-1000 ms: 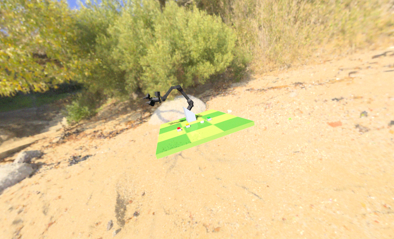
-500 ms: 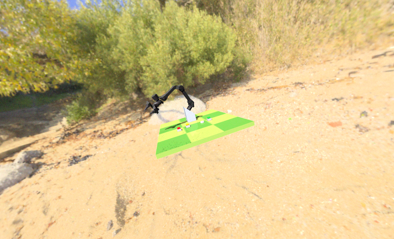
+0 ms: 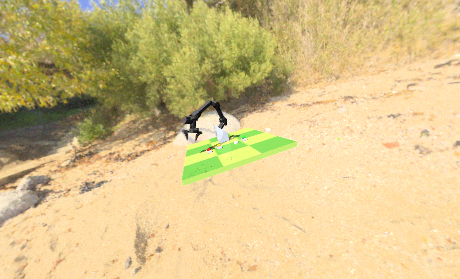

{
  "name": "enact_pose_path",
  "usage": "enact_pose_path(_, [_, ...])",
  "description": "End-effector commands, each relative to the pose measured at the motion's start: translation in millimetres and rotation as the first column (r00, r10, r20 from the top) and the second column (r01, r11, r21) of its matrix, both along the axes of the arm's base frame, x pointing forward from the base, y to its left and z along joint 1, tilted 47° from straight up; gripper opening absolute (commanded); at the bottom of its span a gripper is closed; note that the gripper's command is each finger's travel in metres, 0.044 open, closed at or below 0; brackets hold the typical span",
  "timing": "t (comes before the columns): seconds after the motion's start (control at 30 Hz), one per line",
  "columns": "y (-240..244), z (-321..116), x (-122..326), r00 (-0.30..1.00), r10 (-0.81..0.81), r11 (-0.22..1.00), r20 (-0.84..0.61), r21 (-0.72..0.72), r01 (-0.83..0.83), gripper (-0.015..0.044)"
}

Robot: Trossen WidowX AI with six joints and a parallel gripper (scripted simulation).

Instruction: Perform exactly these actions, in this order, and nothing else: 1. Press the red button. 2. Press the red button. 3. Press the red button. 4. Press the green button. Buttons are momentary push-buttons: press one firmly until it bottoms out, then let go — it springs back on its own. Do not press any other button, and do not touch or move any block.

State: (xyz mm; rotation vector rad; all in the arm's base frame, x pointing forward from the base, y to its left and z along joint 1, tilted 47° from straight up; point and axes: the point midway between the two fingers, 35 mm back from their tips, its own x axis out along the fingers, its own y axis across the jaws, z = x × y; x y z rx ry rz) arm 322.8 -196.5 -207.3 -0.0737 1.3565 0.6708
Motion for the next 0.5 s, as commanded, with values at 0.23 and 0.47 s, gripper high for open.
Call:
enact_pose_path(0.23, [111, 64, 14, 0.920, -0.122, 0.920, -0.373, 0.305, 0.245, 0.0400])
enact_pose_path(0.47, [111, 64, 14, 0.920, -0.122, 0.920, -0.373, 0.305, 0.245, 0.0400])
